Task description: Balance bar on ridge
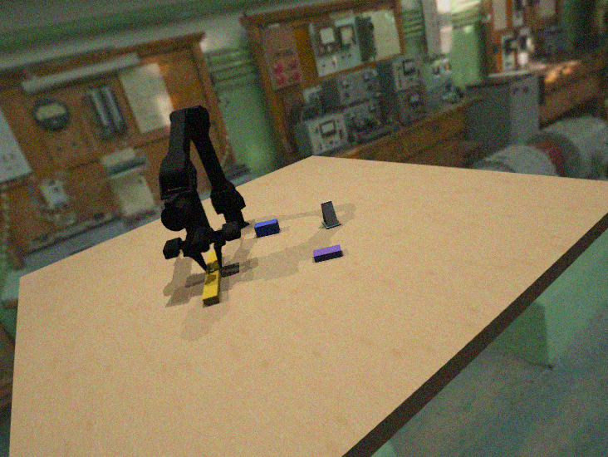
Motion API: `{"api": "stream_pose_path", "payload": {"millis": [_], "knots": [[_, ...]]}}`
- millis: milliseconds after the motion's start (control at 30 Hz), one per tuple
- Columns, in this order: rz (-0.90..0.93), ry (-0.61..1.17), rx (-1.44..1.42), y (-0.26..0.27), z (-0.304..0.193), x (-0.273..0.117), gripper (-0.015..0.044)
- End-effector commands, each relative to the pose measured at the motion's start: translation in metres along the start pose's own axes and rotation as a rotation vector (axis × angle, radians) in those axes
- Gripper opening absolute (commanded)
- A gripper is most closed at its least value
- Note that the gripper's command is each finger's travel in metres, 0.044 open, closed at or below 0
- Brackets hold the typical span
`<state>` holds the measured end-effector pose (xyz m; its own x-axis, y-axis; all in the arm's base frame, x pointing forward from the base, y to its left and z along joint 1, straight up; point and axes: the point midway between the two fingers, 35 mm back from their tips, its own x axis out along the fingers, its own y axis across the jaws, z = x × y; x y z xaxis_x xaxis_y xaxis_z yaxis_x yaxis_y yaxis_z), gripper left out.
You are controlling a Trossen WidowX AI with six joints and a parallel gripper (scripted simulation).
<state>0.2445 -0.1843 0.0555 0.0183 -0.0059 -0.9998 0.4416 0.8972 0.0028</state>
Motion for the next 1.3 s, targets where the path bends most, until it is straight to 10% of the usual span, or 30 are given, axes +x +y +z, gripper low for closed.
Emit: {"api": "stream_pose_path", "payload": {"millis": [0, 1267], "knots": [[-0.003, -0.009, 0.001, -0.001, 0.004, -0.011, 0.0], [-0.008, -0.008, -0.004, 0.0, 0.0, -0.108, 0.0]]}}
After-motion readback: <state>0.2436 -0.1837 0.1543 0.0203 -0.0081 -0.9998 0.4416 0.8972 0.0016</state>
